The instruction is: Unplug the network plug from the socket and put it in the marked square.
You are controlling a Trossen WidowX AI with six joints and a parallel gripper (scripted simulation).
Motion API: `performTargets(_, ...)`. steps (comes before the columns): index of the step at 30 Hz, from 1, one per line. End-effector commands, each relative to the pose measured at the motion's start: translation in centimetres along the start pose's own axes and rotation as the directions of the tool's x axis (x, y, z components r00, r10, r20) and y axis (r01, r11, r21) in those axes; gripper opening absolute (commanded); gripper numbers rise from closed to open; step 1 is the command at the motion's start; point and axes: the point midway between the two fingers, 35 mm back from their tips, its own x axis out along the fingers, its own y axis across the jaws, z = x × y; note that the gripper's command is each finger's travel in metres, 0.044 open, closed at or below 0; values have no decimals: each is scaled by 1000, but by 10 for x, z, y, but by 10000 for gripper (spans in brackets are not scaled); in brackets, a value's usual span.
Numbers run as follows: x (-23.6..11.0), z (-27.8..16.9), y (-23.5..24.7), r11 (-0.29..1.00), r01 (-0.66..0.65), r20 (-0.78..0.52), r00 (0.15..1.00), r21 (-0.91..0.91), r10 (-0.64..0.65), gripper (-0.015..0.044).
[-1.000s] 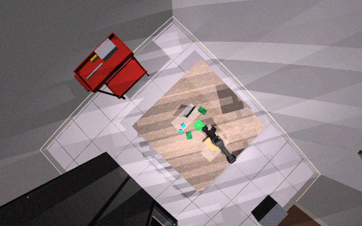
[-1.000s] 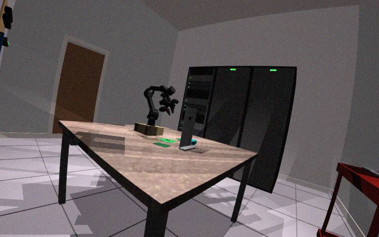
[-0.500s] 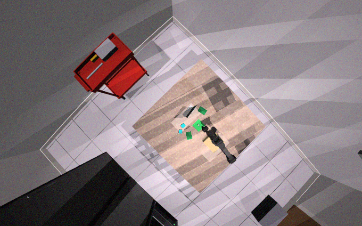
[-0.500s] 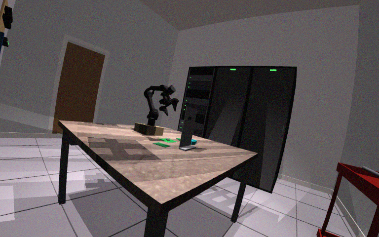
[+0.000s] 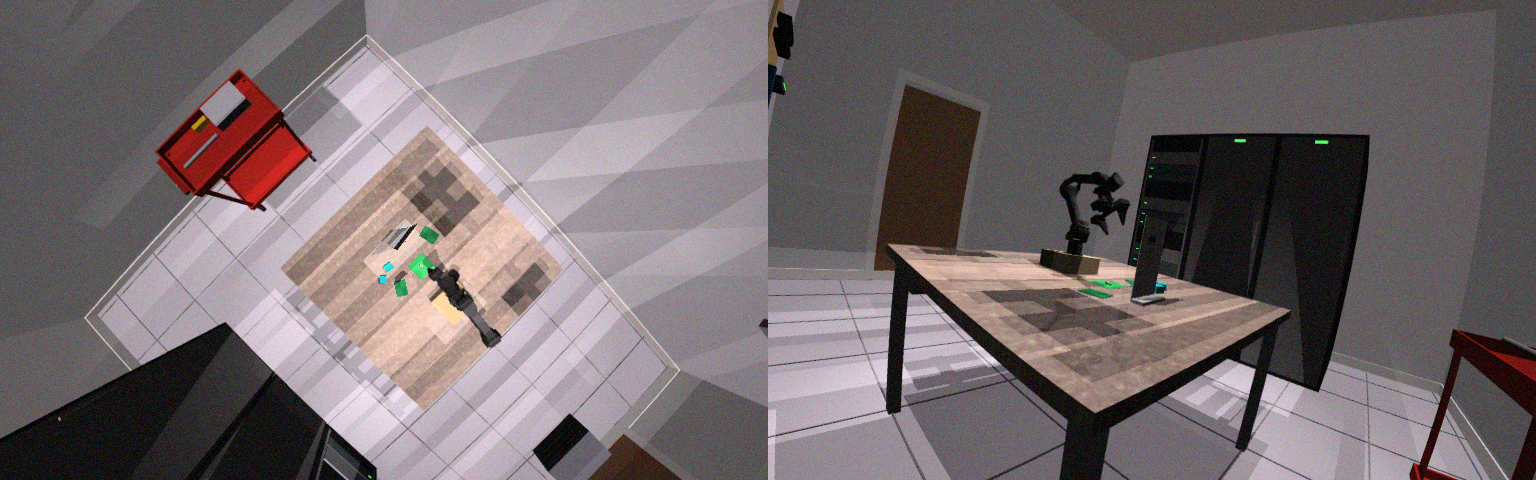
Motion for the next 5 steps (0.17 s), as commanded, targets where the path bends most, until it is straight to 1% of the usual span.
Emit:
performTargets(1, 0, -1, 0, 1000, 1, -4, 1000, -3, -1, 440)
performTargets(5, 0, -1, 0, 1000, 1, -4, 1000, -3, -1, 440)
